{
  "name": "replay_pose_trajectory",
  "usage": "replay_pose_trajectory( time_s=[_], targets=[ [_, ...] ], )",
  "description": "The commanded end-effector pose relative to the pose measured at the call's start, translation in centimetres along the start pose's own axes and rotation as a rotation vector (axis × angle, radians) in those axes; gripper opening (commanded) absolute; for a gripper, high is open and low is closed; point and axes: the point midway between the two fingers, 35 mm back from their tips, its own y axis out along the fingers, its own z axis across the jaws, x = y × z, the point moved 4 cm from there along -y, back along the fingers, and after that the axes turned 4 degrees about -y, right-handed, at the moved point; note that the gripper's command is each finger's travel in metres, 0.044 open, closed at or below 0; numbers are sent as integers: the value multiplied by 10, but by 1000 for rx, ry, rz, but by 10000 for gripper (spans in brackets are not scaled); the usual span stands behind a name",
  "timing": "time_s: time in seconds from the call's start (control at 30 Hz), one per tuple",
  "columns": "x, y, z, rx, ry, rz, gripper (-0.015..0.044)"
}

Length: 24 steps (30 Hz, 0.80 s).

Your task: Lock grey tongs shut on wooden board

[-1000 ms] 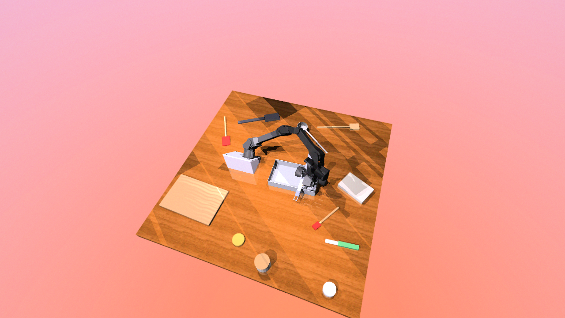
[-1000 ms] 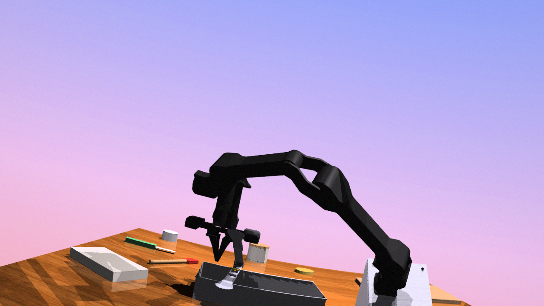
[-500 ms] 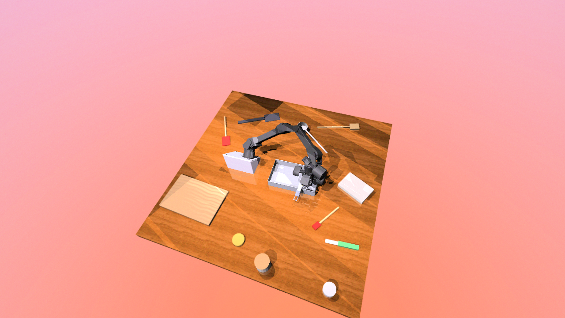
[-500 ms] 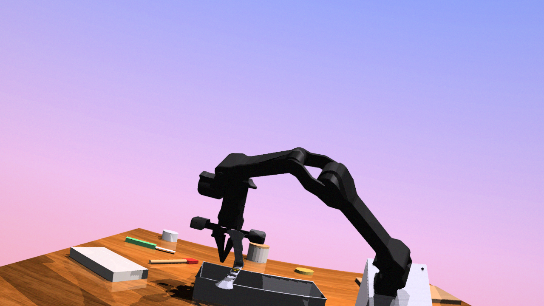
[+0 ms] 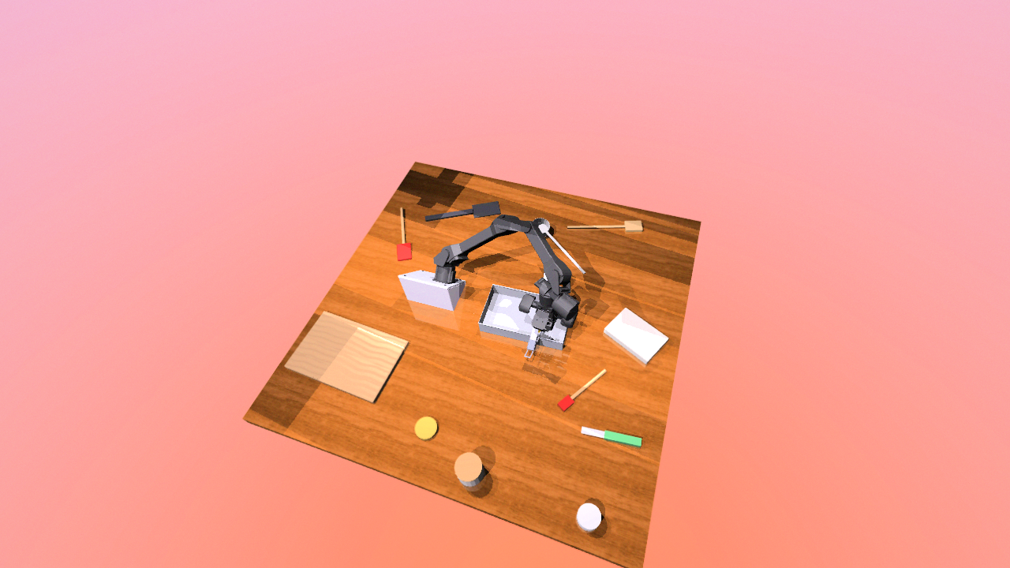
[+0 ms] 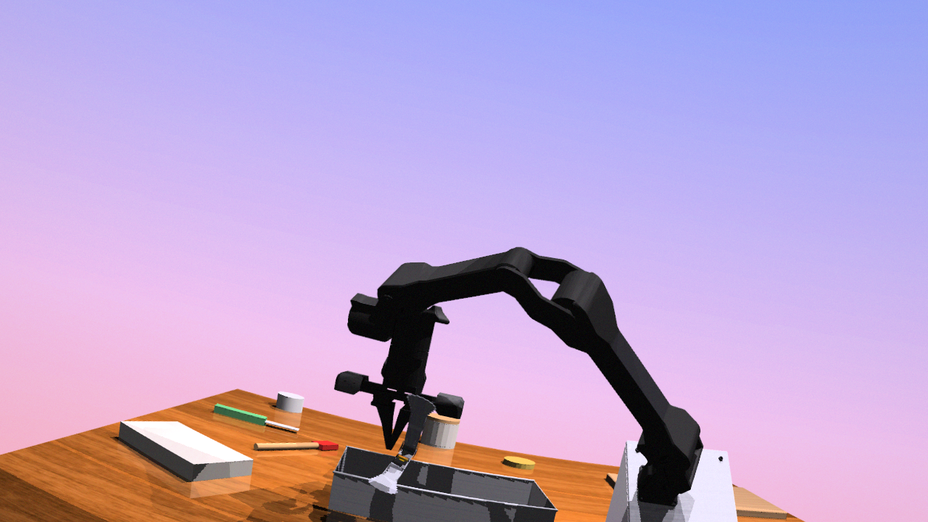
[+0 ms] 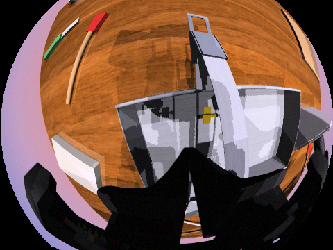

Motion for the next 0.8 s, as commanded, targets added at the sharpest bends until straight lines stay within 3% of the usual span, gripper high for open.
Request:
replay_pose_trajectory(
  time_s=[0.0, 0.77],
  targets=[
    [1, 1, -6, -7, 1, -1, -150],
    [-1, 2, -33, -8, 2, -1, -150]
  ],
)
